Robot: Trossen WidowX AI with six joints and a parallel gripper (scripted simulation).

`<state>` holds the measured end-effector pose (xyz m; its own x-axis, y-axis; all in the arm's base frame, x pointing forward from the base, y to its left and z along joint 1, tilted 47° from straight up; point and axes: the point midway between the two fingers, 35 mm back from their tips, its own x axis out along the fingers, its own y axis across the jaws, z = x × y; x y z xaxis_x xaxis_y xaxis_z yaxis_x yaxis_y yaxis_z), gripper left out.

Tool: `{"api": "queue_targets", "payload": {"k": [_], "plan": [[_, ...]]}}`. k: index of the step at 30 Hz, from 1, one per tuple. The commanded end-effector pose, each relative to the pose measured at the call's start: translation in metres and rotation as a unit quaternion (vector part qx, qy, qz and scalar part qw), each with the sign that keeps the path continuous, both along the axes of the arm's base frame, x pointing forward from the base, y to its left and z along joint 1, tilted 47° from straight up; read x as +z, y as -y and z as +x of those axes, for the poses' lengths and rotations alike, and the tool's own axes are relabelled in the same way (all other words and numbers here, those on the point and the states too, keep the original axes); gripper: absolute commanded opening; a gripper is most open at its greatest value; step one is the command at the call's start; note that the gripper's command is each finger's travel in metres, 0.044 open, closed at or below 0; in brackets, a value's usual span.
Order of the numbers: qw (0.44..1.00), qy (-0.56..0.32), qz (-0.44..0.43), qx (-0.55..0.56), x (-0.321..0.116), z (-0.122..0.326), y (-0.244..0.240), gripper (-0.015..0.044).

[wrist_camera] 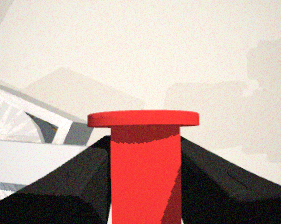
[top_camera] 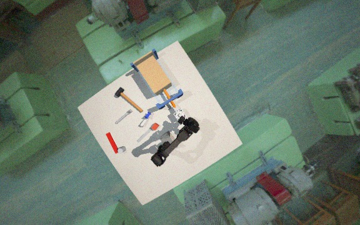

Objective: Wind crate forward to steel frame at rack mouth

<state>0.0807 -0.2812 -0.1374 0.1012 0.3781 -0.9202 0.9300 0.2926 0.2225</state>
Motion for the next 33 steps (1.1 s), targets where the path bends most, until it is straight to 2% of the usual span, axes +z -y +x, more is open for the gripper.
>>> {"api": "queue_targets", "payload": {"k": [1, 33], "plan": [[1.000, 0.003, -0.004, 0.000, -0.010, 0.005, 0.005, 0.0000], [1.000, 0.004, -0.005, 0.000, -0.030, 0.026, 0.025, 0.0000]]}}
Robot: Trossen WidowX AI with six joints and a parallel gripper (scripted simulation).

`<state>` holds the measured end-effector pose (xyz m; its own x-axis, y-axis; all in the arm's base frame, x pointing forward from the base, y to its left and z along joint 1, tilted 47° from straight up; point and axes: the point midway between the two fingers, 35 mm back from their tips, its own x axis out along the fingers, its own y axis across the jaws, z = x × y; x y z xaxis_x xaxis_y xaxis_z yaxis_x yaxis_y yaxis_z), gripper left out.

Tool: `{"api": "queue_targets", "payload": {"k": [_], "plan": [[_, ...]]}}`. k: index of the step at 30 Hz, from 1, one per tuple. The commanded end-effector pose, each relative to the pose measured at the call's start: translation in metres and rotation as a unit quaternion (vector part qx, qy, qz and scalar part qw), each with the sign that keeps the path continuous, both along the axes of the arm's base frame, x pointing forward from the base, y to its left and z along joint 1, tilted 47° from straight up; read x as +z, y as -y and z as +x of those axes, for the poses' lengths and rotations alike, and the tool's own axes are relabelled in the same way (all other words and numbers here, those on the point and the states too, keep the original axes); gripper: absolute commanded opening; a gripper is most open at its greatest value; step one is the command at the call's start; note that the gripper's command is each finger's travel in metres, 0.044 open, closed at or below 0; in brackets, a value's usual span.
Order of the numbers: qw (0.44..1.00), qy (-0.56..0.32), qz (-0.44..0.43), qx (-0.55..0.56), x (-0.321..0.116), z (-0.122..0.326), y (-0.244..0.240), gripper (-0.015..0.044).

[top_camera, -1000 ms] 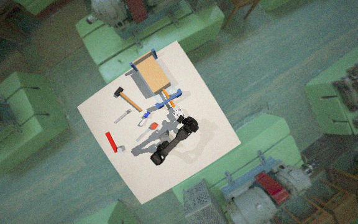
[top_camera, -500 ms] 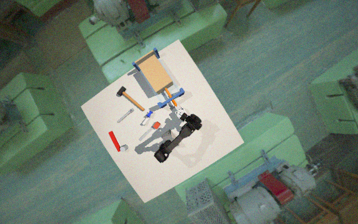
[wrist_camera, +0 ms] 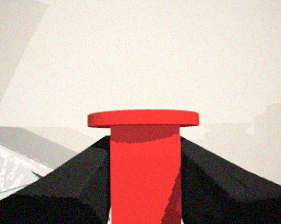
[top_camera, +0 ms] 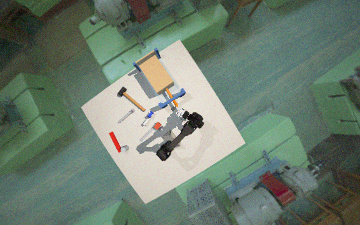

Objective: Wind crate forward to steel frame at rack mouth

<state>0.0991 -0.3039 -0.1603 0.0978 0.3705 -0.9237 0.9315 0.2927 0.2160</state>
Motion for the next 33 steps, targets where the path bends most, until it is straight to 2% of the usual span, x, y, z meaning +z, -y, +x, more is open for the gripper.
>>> {"api": "queue_targets", "payload": {"k": [1, 33], "plan": [[1.000, 0.006, -0.001, 0.001, -0.007, 0.008, 0.002, 0.0000], [1.000, 0.007, -0.002, 0.001, -0.021, 0.038, 0.015, 0.0000]]}}
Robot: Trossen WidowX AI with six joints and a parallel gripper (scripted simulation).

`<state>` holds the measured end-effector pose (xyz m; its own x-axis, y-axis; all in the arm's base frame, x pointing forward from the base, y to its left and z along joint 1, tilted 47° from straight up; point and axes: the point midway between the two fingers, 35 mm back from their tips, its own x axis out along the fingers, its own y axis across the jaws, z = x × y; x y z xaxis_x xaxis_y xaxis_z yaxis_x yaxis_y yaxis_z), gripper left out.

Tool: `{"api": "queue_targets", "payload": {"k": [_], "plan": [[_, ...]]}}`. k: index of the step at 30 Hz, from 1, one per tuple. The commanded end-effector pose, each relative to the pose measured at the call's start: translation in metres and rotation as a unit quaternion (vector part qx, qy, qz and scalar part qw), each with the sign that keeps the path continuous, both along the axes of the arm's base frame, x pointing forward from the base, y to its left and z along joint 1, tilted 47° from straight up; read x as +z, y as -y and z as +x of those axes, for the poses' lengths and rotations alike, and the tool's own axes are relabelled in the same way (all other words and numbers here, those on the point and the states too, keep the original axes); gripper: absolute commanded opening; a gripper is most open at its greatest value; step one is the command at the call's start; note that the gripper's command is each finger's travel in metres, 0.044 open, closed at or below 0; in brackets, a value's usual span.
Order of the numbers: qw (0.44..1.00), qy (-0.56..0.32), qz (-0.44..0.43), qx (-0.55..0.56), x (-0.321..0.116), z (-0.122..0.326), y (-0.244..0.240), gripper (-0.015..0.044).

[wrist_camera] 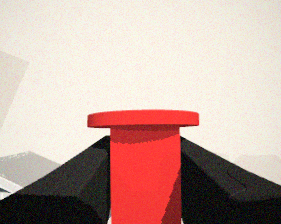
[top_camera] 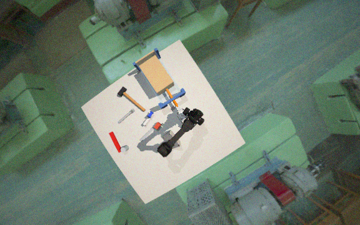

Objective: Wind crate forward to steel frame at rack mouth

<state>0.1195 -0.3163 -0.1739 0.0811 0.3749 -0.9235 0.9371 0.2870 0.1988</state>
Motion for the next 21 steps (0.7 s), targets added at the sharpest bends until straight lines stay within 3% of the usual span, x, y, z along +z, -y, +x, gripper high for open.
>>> {"api": "queue_targets", "payload": {"k": [1, 21], "plan": [[1.000, 0.017, -0.004, 0.004, -0.008, 0.019, 0.002, 0.0000], [1.000, 0.018, -0.004, 0.004, -0.013, 0.040, 0.006, 0.0000]]}}
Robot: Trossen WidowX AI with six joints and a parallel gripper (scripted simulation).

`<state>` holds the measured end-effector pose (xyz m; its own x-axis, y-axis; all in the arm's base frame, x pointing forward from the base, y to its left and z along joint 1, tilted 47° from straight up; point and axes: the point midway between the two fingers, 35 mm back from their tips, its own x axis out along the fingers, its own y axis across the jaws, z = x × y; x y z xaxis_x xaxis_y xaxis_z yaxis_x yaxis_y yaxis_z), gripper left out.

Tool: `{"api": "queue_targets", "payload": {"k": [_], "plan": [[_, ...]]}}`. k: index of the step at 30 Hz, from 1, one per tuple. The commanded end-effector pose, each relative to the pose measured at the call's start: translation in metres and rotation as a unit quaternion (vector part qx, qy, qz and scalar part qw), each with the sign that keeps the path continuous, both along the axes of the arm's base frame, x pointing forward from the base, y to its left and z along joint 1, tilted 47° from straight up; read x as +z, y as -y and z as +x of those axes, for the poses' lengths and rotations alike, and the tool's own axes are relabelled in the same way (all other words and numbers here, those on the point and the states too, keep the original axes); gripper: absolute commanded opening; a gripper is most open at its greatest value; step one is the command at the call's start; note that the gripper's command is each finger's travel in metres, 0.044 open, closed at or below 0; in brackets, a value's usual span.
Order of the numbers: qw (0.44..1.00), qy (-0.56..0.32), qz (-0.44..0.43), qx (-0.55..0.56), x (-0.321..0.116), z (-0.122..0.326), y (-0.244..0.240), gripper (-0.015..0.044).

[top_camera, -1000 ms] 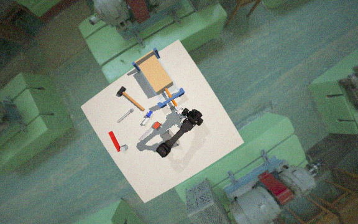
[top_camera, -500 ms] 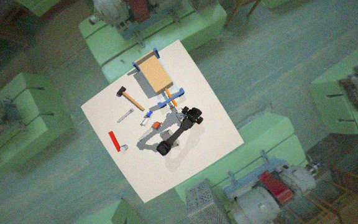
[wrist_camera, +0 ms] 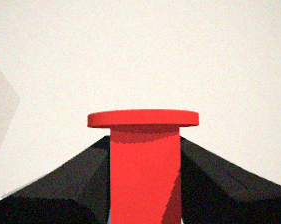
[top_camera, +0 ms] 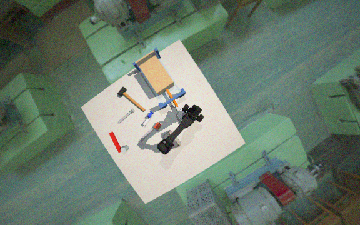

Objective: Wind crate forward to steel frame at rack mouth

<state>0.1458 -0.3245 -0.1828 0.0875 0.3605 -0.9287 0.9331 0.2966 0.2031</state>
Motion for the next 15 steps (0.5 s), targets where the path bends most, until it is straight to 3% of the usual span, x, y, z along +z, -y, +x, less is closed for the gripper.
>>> {"api": "queue_targets", "payload": {"k": [1, 15], "plan": [[1.000, 0.013, 0.004, 0.000, -0.004, 0.015, -0.002, 0.0000], [1.000, 0.014, 0.004, 0.000, -0.005, 0.030, -0.002, 0.0000]]}}
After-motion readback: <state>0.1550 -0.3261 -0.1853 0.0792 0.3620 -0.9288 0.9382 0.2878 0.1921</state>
